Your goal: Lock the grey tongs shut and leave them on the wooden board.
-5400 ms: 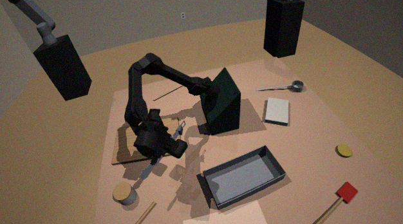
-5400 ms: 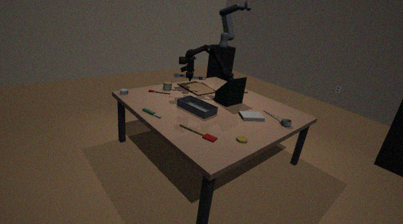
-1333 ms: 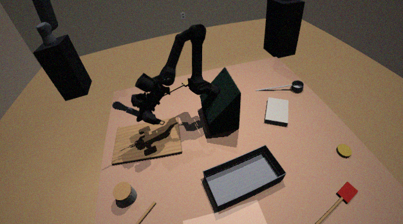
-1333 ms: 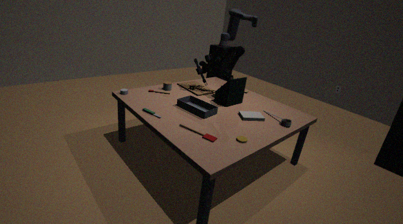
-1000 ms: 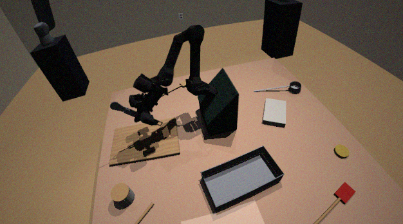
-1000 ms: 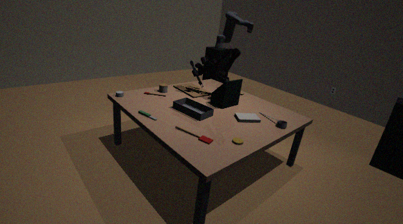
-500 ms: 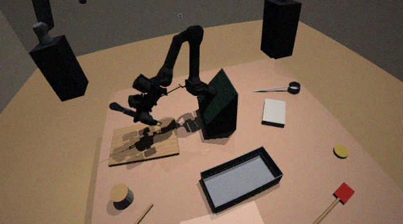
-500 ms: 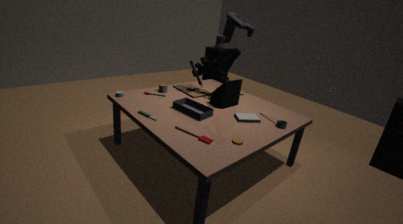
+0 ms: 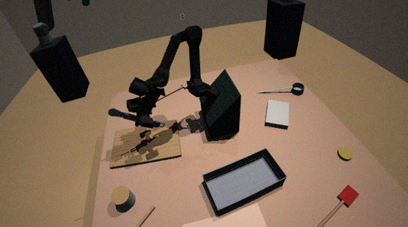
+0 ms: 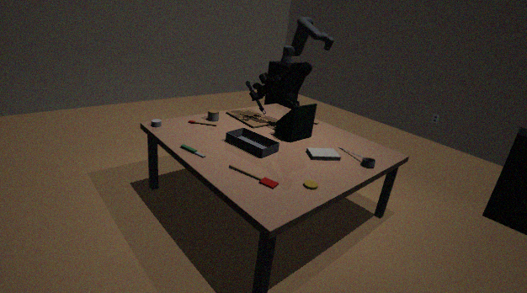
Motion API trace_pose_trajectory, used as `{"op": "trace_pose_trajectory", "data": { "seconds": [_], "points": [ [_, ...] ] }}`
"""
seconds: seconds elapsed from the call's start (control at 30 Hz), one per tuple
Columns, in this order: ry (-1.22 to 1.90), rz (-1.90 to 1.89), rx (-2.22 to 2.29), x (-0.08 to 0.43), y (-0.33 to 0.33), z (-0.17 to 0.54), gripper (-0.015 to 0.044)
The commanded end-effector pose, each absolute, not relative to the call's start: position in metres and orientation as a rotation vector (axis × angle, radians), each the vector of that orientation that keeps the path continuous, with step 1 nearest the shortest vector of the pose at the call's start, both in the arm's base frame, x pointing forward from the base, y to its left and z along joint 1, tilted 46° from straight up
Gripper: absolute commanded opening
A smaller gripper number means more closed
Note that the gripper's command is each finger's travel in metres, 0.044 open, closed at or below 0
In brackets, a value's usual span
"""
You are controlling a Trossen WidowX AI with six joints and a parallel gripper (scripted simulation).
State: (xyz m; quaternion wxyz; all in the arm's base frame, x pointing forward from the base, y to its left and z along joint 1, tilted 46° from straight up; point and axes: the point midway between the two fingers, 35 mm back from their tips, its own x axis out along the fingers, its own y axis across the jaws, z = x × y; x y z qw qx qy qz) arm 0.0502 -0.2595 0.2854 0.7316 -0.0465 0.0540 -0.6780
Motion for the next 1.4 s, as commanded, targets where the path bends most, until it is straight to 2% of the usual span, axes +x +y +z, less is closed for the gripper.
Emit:
{"op": "trace_pose_trajectory", "data": {
  "seconds": [0.0, 1.37],
  "points": [
    [0.137, -1.492, -0.067, 0.051, -0.262, 0.294, -0.0150],
    [0.633, -1.483, 0.410, 0.053, -0.263, 0.313, -0.0150]
  ]
}}
